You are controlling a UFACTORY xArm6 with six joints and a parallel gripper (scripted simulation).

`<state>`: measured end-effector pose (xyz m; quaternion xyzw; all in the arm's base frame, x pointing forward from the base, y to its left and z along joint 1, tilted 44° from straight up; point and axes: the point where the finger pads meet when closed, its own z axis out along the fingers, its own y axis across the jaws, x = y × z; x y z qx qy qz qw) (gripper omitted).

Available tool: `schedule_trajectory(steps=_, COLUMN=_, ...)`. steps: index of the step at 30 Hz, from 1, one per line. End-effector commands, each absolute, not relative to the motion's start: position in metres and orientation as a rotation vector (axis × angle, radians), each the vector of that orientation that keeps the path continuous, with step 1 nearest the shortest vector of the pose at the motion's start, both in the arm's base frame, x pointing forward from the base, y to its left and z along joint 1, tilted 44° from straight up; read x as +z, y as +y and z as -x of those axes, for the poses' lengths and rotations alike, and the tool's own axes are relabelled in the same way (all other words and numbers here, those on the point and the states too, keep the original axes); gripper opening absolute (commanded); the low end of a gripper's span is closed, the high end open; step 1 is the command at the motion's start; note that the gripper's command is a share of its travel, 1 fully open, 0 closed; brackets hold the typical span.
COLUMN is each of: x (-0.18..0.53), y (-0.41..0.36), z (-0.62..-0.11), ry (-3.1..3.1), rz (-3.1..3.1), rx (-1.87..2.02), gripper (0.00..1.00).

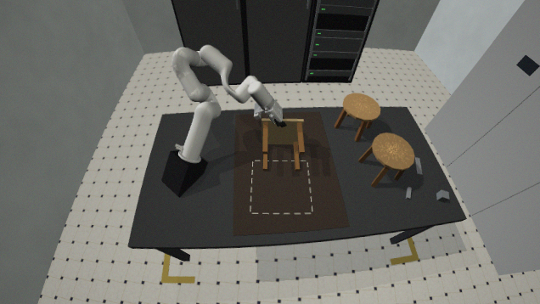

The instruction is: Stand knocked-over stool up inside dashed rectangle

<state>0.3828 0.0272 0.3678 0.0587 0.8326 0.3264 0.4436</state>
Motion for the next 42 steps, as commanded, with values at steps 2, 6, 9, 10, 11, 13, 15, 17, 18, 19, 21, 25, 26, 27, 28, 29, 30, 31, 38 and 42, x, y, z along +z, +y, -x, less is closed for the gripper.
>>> schedule_trajectory(steps=2, x=0.369, y=0.027, z=-0.383, ry=2.062, rz=-0.145, rx=0.808, gripper=0.21)
schedule_trajectory(steps=6, x=0.369, y=0.027, z=-0.383, ry=2.062, rz=-0.145, rx=0.808, gripper=0.21)
schedule_trajectory(steps=9, x=0.369, y=0.027, z=-0.383, ry=2.062, rz=-0.145, rx=0.808, gripper=0.21)
schedule_trajectory(steps=10, x=0.369, y=0.027, z=-0.383, ry=2.062, rz=-0.145, rx=0.809, gripper=0.21)
schedule_trajectory(steps=11, x=0.369, y=0.027, z=-0.383, ry=2.062, rz=-0.145, rx=0.809, gripper=0.21)
schedule_trajectory(steps=13, x=0.369, y=0.027, z=-0.383, ry=2.062, rz=-0.145, rx=0.809, gripper=0.21)
schedule_trajectory(steps=15, x=0.369, y=0.026, z=-0.383, ry=2.062, rz=-0.145, rx=0.81, gripper=0.21)
schedule_trajectory(steps=17, x=0.369, y=0.026, z=-0.383, ry=2.061, rz=-0.145, rx=0.812, gripper=0.21)
schedule_trajectory(steps=18, x=0.369, y=0.026, z=-0.383, ry=2.061, rz=-0.145, rx=0.813, gripper=0.21)
schedule_trajectory(steps=19, x=0.369, y=0.026, z=-0.383, ry=2.061, rz=-0.145, rx=0.814, gripper=0.21)
schedule_trajectory(steps=21, x=0.369, y=0.025, z=-0.383, ry=2.06, rz=-0.145, rx=0.817, gripper=0.21)
schedule_trajectory(steps=25, x=0.369, y=0.023, z=-0.382, ry=2.057, rz=-0.146, rx=0.826, gripper=0.21)
schedule_trajectory(steps=26, x=0.369, y=0.022, z=-0.382, ry=2.056, rz=-0.146, rx=0.829, gripper=0.21)
schedule_trajectory(steps=27, x=0.369, y=0.021, z=-0.382, ry=2.056, rz=-0.146, rx=0.832, gripper=0.21)
schedule_trajectory(steps=28, x=0.369, y=0.021, z=-0.382, ry=2.055, rz=-0.146, rx=0.835, gripper=0.21)
schedule_trajectory(steps=29, x=0.369, y=0.021, z=-0.382, ry=2.055, rz=-0.146, rx=0.835, gripper=0.21)
schedule_trajectory(steps=30, x=0.369, y=0.021, z=-0.382, ry=2.055, rz=-0.146, rx=0.835, gripper=0.21)
schedule_trajectory(steps=31, x=0.369, y=0.02, z=-0.382, ry=2.054, rz=-0.146, rx=0.839, gripper=0.21)
schedule_trajectory(steps=38, x=0.37, y=0.012, z=-0.381, ry=2.044, rz=-0.147, rx=0.871, gripper=0.21)
schedule_trajectory(steps=42, x=0.37, y=0.007, z=-0.381, ry=2.036, rz=-0.148, rx=0.896, gripper=0.21)
